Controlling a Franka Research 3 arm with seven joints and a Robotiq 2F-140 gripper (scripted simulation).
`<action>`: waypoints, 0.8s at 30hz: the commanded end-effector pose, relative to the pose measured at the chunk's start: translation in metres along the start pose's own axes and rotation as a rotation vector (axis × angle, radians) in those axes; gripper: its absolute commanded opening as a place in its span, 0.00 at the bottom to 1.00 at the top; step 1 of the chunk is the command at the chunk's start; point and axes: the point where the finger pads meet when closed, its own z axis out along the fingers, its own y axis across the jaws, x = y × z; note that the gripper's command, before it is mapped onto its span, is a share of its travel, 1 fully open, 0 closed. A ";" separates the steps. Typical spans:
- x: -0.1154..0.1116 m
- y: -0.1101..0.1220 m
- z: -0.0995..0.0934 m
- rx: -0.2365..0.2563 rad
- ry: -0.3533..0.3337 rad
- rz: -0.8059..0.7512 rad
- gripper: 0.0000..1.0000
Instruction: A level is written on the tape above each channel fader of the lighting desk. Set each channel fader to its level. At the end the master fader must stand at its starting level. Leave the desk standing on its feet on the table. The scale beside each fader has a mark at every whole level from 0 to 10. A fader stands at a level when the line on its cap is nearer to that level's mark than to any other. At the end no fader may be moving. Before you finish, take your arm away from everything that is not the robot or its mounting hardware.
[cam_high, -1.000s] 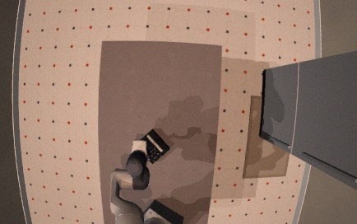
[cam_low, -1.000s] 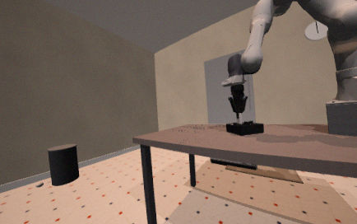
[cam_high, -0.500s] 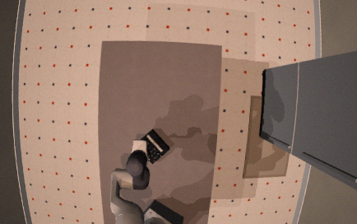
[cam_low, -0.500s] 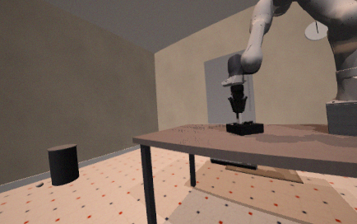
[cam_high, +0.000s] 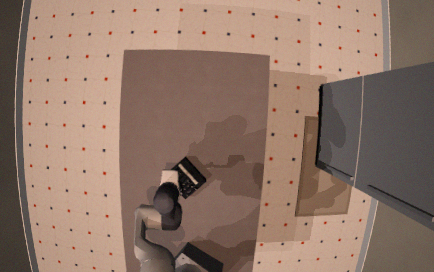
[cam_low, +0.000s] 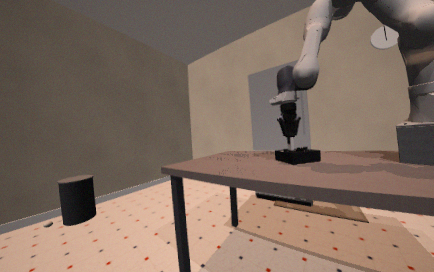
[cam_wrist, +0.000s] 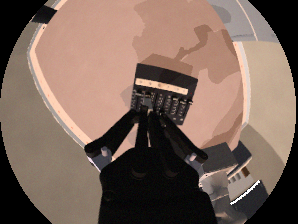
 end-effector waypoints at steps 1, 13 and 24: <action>0.001 0.001 0.001 -0.002 -0.001 -0.003 0.00; -0.004 0.001 0.001 -0.002 -0.001 -0.003 0.00; -0.004 0.001 -0.005 -0.002 -0.001 -0.003 0.00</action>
